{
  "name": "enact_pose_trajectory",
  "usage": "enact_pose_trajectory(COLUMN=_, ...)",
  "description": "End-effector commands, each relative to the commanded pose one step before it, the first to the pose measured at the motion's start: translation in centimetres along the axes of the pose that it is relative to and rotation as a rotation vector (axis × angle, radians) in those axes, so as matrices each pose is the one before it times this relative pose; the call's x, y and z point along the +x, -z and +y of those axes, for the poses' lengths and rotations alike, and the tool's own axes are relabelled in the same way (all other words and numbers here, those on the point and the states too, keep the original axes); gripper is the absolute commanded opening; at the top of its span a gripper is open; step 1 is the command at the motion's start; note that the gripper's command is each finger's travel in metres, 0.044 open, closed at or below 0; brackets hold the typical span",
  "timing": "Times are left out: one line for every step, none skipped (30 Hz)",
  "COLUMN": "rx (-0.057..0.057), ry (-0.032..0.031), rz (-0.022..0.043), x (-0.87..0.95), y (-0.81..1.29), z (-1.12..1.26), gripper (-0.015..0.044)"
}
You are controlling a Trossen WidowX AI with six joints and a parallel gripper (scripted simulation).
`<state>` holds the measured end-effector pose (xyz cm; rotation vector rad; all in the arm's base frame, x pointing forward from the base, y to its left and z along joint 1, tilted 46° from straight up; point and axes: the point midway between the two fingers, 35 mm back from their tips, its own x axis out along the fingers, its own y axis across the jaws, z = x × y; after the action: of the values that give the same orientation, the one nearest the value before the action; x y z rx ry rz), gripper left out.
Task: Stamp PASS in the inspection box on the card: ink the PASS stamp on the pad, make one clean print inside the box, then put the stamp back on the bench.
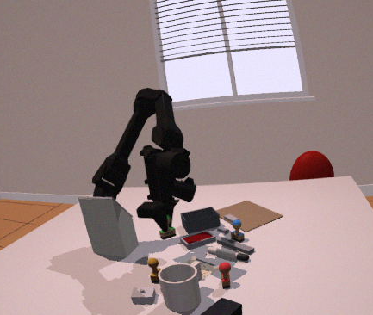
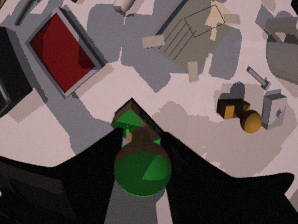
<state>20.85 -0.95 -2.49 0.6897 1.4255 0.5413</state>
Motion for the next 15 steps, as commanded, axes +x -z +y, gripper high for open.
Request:
enact_pose_trajectory(rx=-0.0104, ry=0.00700, rz=-0.00293, x=-0.319, y=-0.174, z=0.035, gripper=0.0000)
enact_pose_trajectory(rx=0.0002, ry=0.00111, rz=-0.00009, x=-0.021, y=-0.170, z=0.184, gripper=0.0000)
enact_pose_trajectory(rx=0.0003, ry=0.00170, rz=-0.00017, x=-0.033, y=-0.279, z=0.316, gripper=0.0000)
enact_pose_trajectory(rx=0.0003, ry=0.00186, rz=-0.00025, x=-0.038, y=-0.341, z=0.409, gripper=0.0000)
enact_pose_trajectory(rx=0.0003, ry=0.00157, rz=-0.00028, x=-0.035, y=-0.334, z=0.425, gripper=0.0000)
enact_pose_trajectory(rx=0.0002, ry=0.00128, rz=-0.00030, x=-0.033, y=-0.325, z=0.441, gripper=0.0000)
enact_pose_trajectory(rx=0.0001, ry=0.00099, rz=-0.00031, x=-0.030, y=-0.315, z=0.456, gripper=0.0000)
enact_pose_trajectory(rx=0.0001, ry=0.00070, rz=-0.00031, x=-0.027, y=-0.305, z=0.472, gripper=0.0000)
enact_pose_trajectory(rx=0.0000, ry=0.00041, rz=-0.00030, x=-0.024, y=-0.294, z=0.486, gripper=0.0000)
enact_pose_trajectory(rx=0.0000, ry=0.00013, rz=-0.00027, x=-0.021, y=-0.283, z=0.501, gripper=0.0000)
enact_pose_trajectory(rx=-0.0001, ry=-0.00016, rz=-0.00024, x=-0.019, y=-0.270, z=0.513, gripper=0.0000)
enact_pose_trajectory(rx=-0.0001, ry=-0.00045, rz=-0.00020, x=-0.016, y=-0.259, z=0.529, gripper=0.0000)
enact_pose_trajectory(rx=-0.0002, ry=-0.00073, rz=-0.00015, x=-0.014, y=-0.246, z=0.542, gripper=0.0000)
enact_pose_trajectory(rx=-0.0002, ry=-0.00101, rz=-0.00009, x=-0.011, y=-0.233, z=0.555, gripper=0.0000)
enact_pose_trajectory(rx=-0.0003, ry=-0.00129, rz=-0.00001, x=-0.009, y=-0.219, z=0.567, gripper=0.0000)
